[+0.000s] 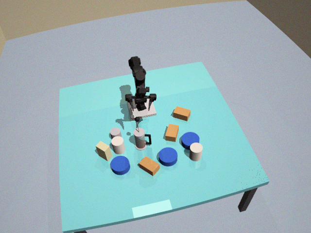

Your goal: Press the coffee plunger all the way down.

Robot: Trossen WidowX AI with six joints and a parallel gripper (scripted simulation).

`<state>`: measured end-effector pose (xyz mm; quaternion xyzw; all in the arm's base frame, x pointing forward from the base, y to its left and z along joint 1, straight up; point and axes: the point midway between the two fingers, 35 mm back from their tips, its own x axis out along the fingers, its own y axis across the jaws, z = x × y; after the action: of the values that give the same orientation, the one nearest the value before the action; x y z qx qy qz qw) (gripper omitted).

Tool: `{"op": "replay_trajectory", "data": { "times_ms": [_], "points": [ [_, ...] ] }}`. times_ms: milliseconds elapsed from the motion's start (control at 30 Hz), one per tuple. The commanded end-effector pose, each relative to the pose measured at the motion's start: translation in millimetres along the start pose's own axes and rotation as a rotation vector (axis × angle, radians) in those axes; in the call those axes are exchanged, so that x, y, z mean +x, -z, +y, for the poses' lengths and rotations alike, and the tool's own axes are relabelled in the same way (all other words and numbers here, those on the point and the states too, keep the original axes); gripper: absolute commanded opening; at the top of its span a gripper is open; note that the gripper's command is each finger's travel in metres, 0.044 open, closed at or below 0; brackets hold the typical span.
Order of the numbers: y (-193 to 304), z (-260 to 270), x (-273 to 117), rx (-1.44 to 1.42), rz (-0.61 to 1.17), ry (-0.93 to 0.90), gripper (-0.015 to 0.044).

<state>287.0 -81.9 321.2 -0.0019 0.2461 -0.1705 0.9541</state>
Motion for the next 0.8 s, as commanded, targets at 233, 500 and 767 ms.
{"op": "replay_trajectory", "data": {
  "times_ms": [233,500,767],
  "points": [
    [-2,-29,-12,0.096,0.014,-0.007,0.044],
    [33,-25,7,0.096,0.014,-0.007,0.044],
    [32,-25,17,0.096,0.013,-0.007,0.044]
  ]
}}
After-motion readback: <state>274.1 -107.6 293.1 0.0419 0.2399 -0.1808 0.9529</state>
